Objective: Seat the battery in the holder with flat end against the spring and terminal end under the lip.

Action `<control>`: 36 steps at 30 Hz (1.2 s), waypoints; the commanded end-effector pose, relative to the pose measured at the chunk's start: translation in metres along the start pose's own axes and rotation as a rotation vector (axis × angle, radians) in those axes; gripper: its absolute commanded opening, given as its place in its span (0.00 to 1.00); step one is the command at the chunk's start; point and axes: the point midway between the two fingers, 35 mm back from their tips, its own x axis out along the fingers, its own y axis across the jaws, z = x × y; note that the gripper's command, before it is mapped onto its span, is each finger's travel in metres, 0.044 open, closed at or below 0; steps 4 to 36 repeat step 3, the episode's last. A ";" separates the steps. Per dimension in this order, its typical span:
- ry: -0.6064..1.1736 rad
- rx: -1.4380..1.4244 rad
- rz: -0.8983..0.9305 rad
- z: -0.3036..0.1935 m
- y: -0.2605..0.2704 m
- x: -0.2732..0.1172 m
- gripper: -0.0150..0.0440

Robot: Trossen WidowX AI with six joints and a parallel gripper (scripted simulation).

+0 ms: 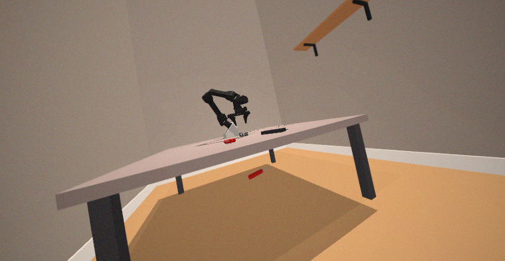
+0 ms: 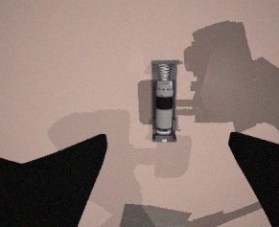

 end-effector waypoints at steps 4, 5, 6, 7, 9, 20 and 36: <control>0.003 0.003 0.004 0.000 0.001 0.000 1.00; 0.003 0.003 0.004 0.000 0.001 0.000 1.00; 0.003 0.003 0.004 0.000 0.001 0.000 1.00; 0.003 0.003 0.004 0.000 0.001 0.000 1.00; 0.003 0.003 0.004 0.000 0.001 0.000 1.00; 0.003 0.003 0.004 0.000 0.001 0.000 1.00; 0.003 0.003 0.004 0.000 0.001 0.000 1.00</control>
